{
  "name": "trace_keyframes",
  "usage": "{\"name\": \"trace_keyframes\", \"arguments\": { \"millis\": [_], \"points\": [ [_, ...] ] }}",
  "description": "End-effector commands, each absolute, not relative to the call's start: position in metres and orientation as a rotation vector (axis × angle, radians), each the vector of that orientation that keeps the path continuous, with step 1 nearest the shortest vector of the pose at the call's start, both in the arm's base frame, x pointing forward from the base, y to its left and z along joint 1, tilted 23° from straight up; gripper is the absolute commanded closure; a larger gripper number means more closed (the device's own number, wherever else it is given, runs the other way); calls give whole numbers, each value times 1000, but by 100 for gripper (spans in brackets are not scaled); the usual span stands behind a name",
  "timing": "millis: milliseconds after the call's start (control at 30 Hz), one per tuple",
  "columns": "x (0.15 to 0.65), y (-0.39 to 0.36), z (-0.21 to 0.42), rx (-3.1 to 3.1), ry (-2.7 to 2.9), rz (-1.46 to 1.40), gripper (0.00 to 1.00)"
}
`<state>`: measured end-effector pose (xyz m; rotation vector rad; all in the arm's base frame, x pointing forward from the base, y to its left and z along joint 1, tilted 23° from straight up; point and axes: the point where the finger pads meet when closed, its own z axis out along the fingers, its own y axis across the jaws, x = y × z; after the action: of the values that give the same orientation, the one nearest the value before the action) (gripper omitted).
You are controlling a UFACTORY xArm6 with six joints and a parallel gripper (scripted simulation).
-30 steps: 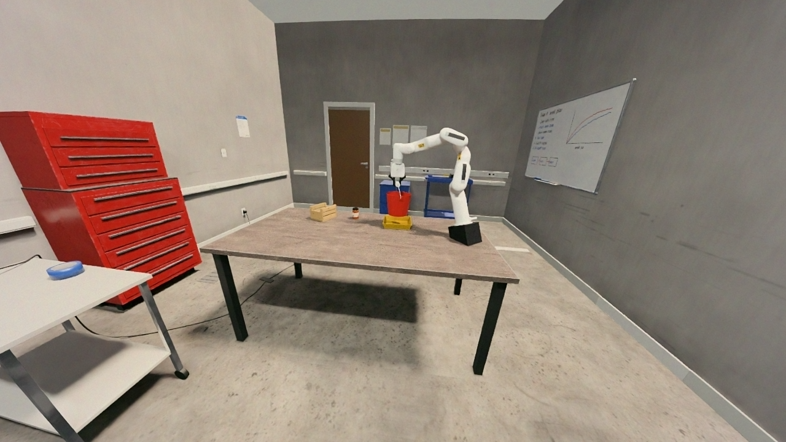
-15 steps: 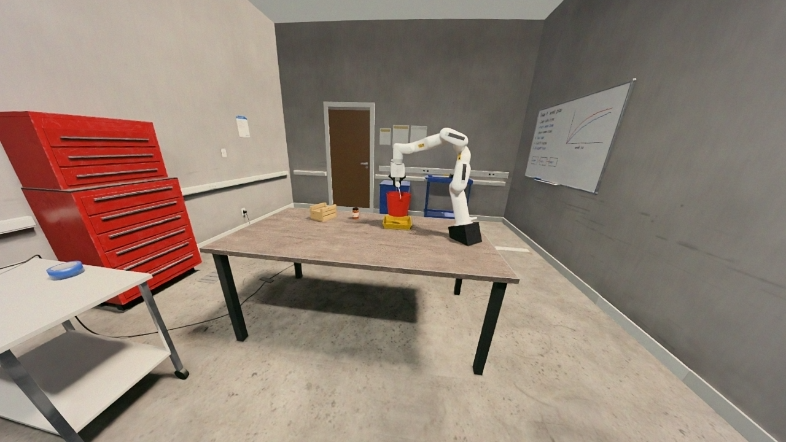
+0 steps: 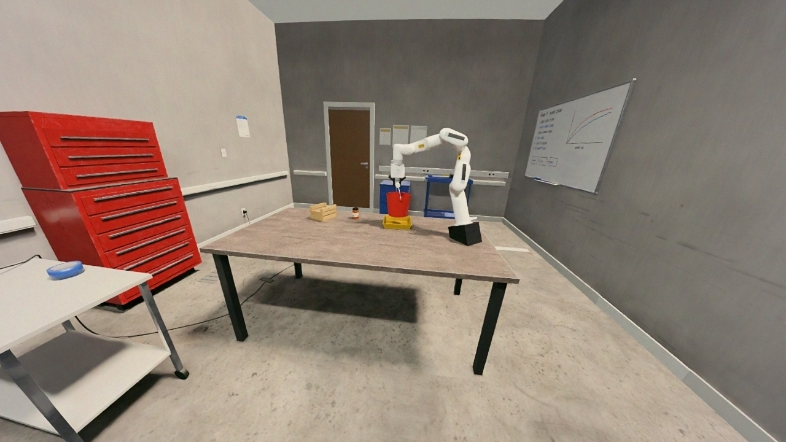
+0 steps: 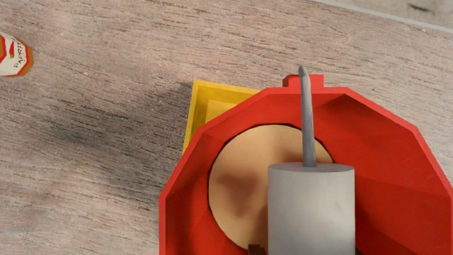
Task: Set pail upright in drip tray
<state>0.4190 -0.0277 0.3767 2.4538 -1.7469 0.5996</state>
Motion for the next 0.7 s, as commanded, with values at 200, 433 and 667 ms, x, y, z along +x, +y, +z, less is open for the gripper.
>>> {"name": "trace_keyframes", "arguments": {
  "millis": [200, 433, 667],
  "points": [
    [422, -30, 372, 2455, -1748, 606, 100],
    [423, -31, 367, 2455, -1748, 606, 100],
    [425, -33, 360, 2455, -1748, 606, 100]
  ]
}}
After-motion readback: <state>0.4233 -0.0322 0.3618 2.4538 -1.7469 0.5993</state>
